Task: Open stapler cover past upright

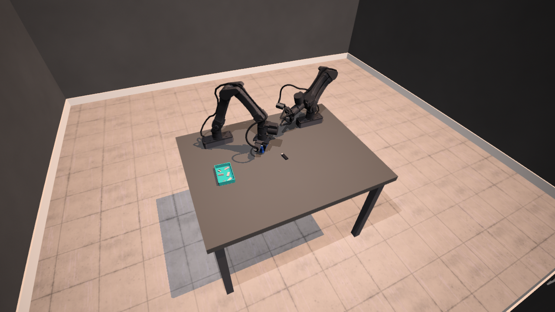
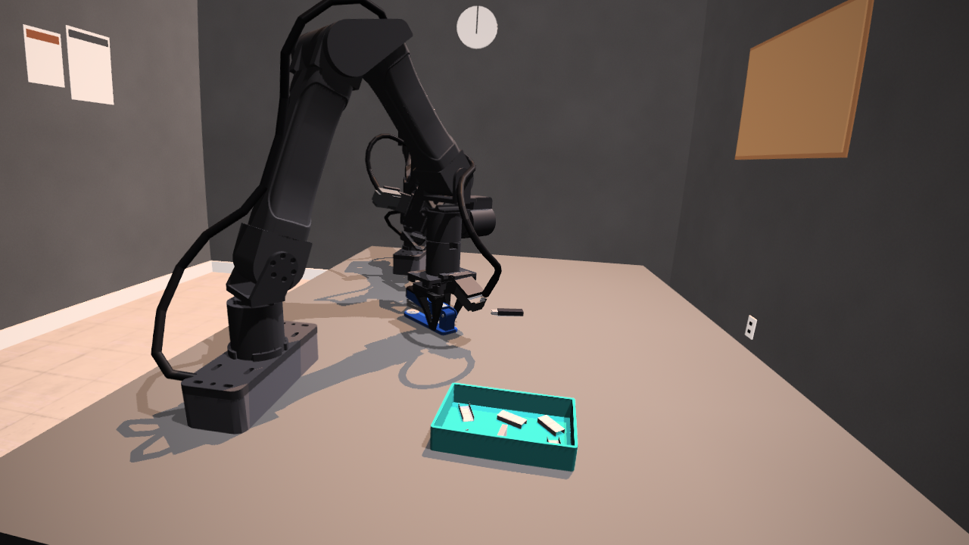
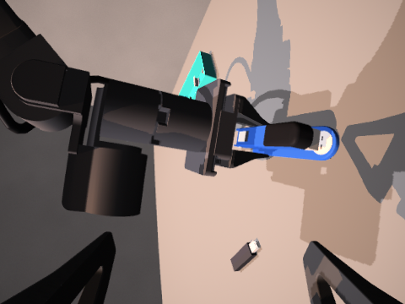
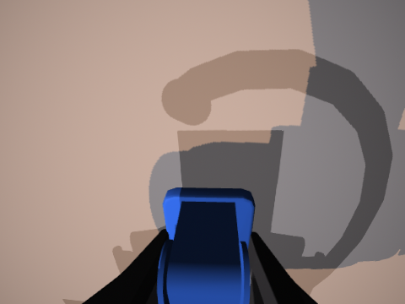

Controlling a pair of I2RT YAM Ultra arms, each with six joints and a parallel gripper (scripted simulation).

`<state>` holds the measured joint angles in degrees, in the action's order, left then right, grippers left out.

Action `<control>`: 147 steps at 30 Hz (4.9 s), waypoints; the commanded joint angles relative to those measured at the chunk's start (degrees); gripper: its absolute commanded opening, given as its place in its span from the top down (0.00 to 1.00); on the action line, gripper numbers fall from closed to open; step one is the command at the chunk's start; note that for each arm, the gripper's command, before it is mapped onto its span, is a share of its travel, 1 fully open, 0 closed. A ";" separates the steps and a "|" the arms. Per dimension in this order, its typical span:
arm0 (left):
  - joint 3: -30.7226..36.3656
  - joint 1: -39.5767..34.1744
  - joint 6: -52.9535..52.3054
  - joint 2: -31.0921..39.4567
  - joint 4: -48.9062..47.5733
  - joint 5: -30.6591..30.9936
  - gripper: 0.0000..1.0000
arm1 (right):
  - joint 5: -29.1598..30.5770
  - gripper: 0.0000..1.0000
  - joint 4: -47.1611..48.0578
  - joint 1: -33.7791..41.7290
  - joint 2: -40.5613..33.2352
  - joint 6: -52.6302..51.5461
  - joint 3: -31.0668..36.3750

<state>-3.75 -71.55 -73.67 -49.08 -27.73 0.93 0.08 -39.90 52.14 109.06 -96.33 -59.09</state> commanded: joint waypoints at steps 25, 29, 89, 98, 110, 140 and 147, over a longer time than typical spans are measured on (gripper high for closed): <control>-3.69 -6.78 -2.51 -24.03 -11.99 -4.34 0.00 | -0.07 0.72 0.23 -0.13 -0.32 -0.30 -0.10; -3.70 -6.78 -2.51 -24.06 -12.01 -4.34 0.00 | -0.07 0.72 0.23 -0.13 -0.32 -0.30 -0.10; -18.99 -36.81 105.70 -61.08 -23.11 -60.38 0.54 | -0.07 0.72 0.23 -0.13 -0.32 -0.30 -0.10; -22.88 -36.97 111.47 -58.41 -12.18 -59.86 0.54 | -0.07 0.72 0.23 -0.13 -0.32 -0.30 -0.10; -22.73 -34.79 110.35 -59.09 -12.70 -58.77 0.54 | -0.07 0.72 0.23 -0.13 -0.32 -0.30 -0.10; -26.09 -27.22 102.28 -67.09 -24.78 -52.37 0.54 | -0.07 0.72 0.23 -0.13 -0.32 -0.30 -0.10; -27.05 -25.71 100.88 -68.77 -26.61 -51.12 0.54 | -0.07 0.72 0.23 -0.13 -0.32 -0.30 -0.10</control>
<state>-29.34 -98.45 28.58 -116.73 -52.38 -51.03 0.08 -39.90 52.14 109.06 -96.33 -59.09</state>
